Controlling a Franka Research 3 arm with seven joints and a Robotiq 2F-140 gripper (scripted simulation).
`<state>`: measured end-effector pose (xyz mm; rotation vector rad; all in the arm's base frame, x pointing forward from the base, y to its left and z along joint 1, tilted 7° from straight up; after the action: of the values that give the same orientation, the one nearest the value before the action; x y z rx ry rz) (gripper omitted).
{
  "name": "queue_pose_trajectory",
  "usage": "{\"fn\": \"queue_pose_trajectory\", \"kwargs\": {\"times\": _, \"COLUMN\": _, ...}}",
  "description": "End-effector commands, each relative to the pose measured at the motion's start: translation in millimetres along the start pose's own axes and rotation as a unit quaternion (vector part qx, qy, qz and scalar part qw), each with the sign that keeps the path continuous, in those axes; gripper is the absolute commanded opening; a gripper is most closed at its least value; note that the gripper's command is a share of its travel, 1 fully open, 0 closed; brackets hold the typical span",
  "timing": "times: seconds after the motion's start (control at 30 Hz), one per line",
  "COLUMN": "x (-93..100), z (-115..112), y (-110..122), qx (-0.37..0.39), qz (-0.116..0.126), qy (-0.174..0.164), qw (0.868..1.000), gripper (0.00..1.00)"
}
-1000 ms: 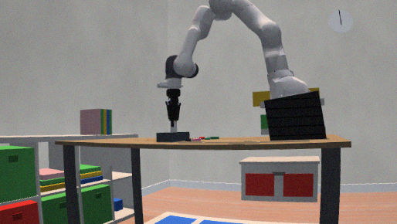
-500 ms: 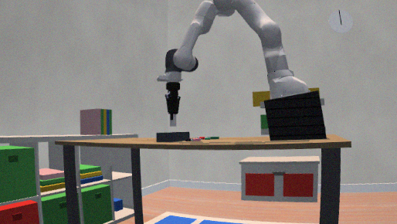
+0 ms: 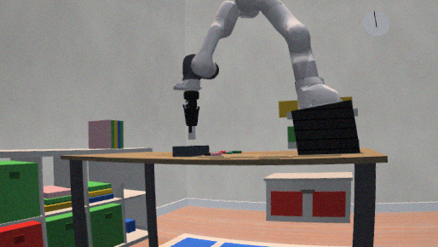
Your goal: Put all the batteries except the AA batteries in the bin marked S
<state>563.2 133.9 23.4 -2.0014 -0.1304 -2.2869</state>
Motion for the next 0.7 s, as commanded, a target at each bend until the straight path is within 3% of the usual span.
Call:
{"fn": "queue_pose_trajectory", "kwargs": {"times": 0.0, "x": -0.5, "z": -2, "y": 0, "qx": -0.002, "qz": 0.000, "qy": -0.002, "qw": 1.000, "gripper": 0.05}}
{"fn": "queue_pose_trajectory", "kwargs": {"times": 0.4, "x": -0.5, "z": -2, "y": 0, "qx": -0.002, "qz": 0.000, "qy": -0.002, "qw": 1.000, "gripper": 0.05}}
{"fn": "queue_pose_trajectory", "kwargs": {"times": 0.67, "x": -0.5, "z": -6, "y": -35, "qx": -0.002, "qz": 0.000, "qy": -0.002, "qw": 1.000, "gripper": 0.05}}
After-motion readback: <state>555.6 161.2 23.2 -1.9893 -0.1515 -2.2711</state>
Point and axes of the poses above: the point where the finger pads meet when closed, its own x axis back along the fingers, its own y axis across the jaws, z = x × y, the point moved 3 cm from there along x, back along the fingers, and after that the axes turned 2 degrees about x, right-handed, at the moved point
